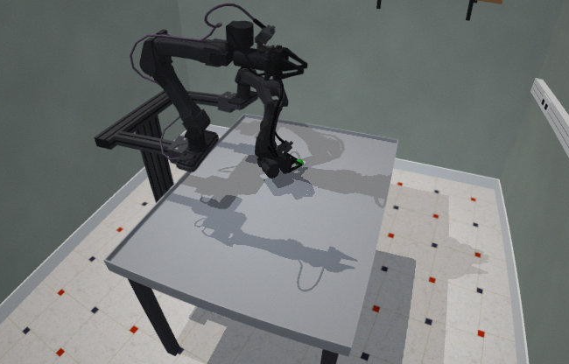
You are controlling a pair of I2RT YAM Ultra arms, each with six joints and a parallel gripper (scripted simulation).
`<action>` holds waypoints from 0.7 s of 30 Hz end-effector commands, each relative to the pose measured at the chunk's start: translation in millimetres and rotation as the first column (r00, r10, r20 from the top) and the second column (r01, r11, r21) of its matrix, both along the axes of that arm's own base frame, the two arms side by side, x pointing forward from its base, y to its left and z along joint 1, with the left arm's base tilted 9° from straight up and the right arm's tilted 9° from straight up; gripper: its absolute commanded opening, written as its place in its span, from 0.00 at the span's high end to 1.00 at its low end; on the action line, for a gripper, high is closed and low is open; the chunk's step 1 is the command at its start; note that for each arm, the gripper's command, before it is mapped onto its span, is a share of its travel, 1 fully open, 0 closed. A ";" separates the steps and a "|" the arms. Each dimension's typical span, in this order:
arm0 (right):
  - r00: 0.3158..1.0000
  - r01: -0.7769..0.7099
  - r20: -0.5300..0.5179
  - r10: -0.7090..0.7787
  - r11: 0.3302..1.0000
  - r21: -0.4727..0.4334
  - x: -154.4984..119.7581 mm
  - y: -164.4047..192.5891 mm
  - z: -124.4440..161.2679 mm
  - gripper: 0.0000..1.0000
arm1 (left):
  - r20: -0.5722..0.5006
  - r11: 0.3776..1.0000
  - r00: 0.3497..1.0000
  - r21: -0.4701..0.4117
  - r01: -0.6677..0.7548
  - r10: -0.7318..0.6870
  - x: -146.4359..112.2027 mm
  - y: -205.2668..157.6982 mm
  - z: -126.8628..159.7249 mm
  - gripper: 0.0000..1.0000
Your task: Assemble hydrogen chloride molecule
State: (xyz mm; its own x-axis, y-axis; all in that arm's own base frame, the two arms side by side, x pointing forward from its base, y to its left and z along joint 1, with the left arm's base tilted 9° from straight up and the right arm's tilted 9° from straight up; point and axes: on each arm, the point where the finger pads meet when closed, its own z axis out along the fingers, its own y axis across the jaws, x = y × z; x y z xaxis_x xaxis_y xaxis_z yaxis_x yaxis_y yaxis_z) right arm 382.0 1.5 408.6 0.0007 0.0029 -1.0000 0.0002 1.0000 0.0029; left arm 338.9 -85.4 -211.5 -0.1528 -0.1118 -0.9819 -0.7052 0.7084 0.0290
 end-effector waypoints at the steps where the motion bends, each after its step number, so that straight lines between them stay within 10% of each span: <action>1: 0.999 0.036 0.011 -0.036 0.999 0.023 -11.5 -8.1 11.5 0.64 | 0.069 1.000 0.998 -0.010 0.004 -0.003 4.9 -10.8 5.3 1.00; 21: 0.996 -0.011 0.087 0.012 1.000 -0.011 -16.5 3.2 37.8 0.64 | 0.045 1.000 0.999 -0.002 -0.007 0.007 4.8 -4.4 0.2 1.00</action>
